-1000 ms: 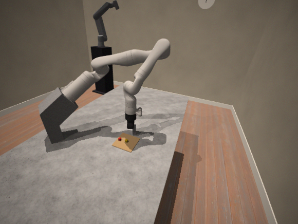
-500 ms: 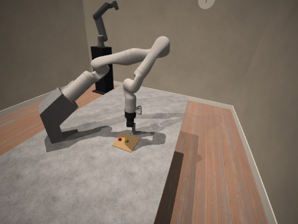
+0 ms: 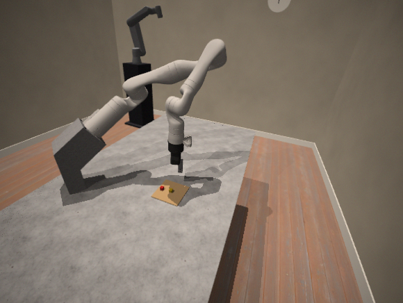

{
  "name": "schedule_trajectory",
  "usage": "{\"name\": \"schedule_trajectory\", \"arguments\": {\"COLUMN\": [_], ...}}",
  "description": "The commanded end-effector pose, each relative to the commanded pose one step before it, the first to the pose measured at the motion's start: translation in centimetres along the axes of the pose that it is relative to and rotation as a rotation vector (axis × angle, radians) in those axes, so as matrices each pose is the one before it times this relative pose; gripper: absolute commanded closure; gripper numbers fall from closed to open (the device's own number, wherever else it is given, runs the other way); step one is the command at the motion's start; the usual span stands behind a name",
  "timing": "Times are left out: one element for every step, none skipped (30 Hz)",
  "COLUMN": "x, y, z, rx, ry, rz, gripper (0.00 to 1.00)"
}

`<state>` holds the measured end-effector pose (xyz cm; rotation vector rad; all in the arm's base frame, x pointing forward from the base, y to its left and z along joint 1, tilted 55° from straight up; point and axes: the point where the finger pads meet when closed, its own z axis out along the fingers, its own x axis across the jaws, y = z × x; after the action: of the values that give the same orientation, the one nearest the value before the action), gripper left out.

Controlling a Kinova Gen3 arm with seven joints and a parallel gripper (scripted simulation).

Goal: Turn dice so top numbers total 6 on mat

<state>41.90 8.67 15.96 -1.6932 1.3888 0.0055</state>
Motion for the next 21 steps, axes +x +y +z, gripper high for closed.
{"name": "schedule_trajectory", "arguments": {"x": [0.476, 0.000, 0.000, 0.000, 0.000, 0.000, 0.000, 0.000, 0.000, 0.000, 0.000, 0.000, 0.000, 0.000, 0.000, 0.000, 0.000, 0.000, 0.000, 0.000, 0.000], "y": [-0.659, -0.002, 0.000, 0.001, -0.002, 0.002, -0.002, 0.002, -0.002, 0.000, 0.000, 0.000, 0.001, -0.002, 0.000, 0.000, 0.001, 0.001, 0.000, 0.000, 0.000], "z": [-1.499, -0.326, -0.311, -0.294, -0.276, -0.256, -0.236, -0.214, -0.192, -0.169, 0.000, 0.000, -0.145, -0.123, -0.101, -0.079, -0.060, -0.042, -0.027, -0.014, -0.005], "rx": [0.01685, 0.00003, 0.00000, -0.00003, 0.00003, -0.00004, 0.00004, -0.00004, 0.00004, -0.00001, 0.00000, 0.00000, -0.00003, 0.00003, 0.00001, -0.00001, -0.00001, -0.00001, -0.00001, -0.00001, 0.00000], "ry": [0.01699, -0.00002, 0.00000, 0.00001, -0.00002, 0.00002, -0.00002, 0.00002, -0.00002, 0.00000, 0.00000, 0.00000, 0.00001, -0.00001, 0.00000, 0.00000, 0.00001, 0.00001, 0.00000, 0.00000, 0.00000], "rz": [-0.00350, -0.00001, 0.00000, 0.00001, -0.00001, 0.00001, -0.00001, 0.00002, -0.00002, 0.00000, 0.00000, 0.00000, 0.00001, -0.00001, 0.00000, 0.00000, 0.00000, 0.00000, 0.00000, 0.00000, 0.00000], "gripper": [0.66, 0.66, 0.66, 0.66, 0.66, 0.66, 0.66, 0.66, 0.66, 0.66, 0.66, 0.66, 0.66, 0.66, 0.66, 0.66, 0.66, 0.66, 0.66, 0.66, 0.66]}}
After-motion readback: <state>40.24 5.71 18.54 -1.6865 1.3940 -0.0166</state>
